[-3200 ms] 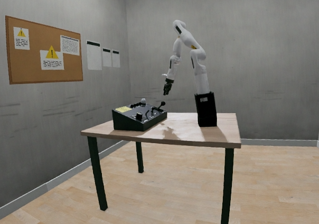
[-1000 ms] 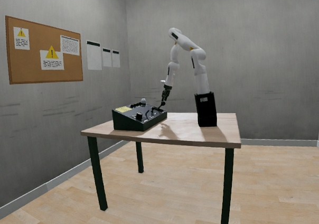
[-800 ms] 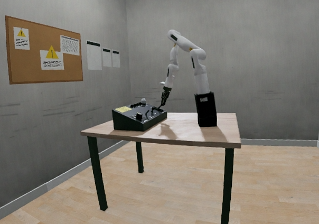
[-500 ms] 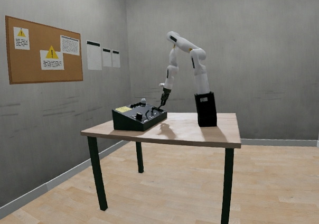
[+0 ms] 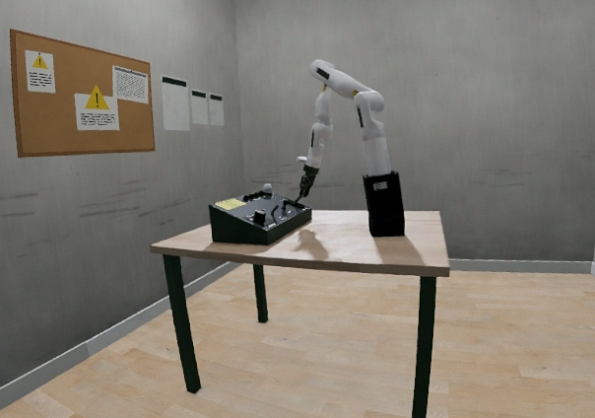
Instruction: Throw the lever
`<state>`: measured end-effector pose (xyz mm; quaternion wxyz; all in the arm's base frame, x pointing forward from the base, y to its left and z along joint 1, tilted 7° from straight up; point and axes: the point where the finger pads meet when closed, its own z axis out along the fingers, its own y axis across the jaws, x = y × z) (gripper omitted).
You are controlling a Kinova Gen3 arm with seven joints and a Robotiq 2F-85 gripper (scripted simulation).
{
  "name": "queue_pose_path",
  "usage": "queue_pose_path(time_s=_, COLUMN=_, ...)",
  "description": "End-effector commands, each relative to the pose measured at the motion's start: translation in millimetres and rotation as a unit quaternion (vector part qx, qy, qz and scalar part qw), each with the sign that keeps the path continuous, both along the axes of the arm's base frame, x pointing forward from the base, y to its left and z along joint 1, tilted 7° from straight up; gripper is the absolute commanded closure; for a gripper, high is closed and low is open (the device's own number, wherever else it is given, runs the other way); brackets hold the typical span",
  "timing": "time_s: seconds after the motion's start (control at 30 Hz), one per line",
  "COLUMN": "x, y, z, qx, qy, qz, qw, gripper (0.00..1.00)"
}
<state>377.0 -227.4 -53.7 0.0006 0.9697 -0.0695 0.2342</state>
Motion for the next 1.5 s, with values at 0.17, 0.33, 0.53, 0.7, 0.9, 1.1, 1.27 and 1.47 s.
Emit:
queue_pose_path(time_s=0.17, x=0.4, y=-0.4, z=0.6, qx=-0.001, qy=-0.001, qz=0.000, qw=1.000, gripper=0.23)
queue_pose_path(time_s=0.33, x=0.4, y=-0.4, z=0.6, qx=-0.001, qy=-0.001, qz=0.000, qw=1.000, gripper=0.23)
queue_pose_path(time_s=0.53, x=0.4, y=-0.4, z=0.6, qx=-0.001, qy=-0.001, qz=0.000, qw=1.000, gripper=0.23)
queue_pose_path(time_s=0.7, x=0.4, y=-0.4, z=0.6, qx=-0.001, qy=-0.001, qz=0.000, qw=1.000, gripper=0.23)
queue_pose_path(time_s=0.9, x=0.4, y=-0.4, z=0.6, qx=-0.001, qy=-0.001, qz=0.000, qw=1.000, gripper=0.23)
queue_pose_path(time_s=1.1, x=0.5, y=-0.4, z=0.3, qx=-0.001, qy=-0.001, qz=0.000, qw=1.000, gripper=0.23)
queue_pose_path(time_s=1.27, x=2.1, y=-0.5, z=-2.6, qx=-0.001, qy=-0.001, qz=0.000, qw=1.000, gripper=0.23)
queue_pose_path(time_s=1.47, x=3.4, y=-0.7, z=-5.1, qx=-0.001, qy=-0.001, qz=0.000, qw=1.000, gripper=0.23)
